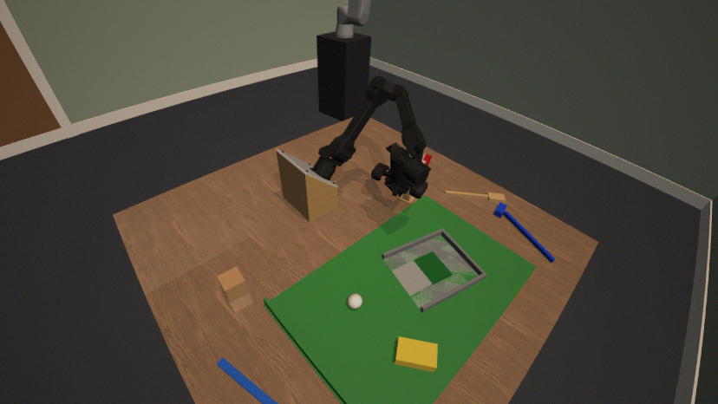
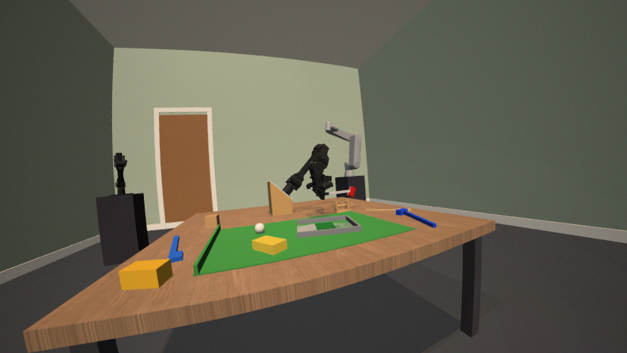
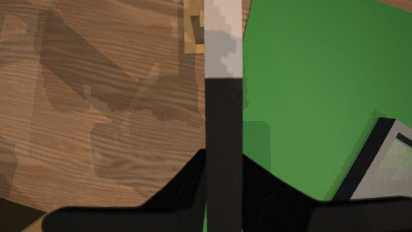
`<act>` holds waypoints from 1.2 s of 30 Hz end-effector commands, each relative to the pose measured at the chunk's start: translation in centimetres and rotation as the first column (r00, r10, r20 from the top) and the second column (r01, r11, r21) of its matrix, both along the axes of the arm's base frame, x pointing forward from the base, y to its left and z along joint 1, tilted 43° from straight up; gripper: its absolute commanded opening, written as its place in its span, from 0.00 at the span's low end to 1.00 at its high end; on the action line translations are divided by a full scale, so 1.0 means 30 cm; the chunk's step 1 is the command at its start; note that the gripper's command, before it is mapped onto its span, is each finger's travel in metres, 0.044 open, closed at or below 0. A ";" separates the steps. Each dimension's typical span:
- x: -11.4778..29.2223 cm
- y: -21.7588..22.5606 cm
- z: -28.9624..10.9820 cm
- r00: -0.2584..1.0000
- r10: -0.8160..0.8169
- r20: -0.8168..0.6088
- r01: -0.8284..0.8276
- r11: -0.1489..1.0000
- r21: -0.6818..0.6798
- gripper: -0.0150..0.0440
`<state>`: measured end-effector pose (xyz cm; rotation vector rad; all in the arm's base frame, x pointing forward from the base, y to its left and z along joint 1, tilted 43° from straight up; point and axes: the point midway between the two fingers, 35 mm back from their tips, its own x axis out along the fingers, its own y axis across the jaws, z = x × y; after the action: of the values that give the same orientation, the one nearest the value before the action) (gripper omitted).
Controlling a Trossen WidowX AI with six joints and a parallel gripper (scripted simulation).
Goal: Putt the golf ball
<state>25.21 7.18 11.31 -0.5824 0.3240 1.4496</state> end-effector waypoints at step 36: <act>0.009 -0.496 -0.210 0.663 -0.517 -0.542 0.495 0.845 -0.200 0.25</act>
<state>25.66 -5.55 6.23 -0.1062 0.8439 1.1059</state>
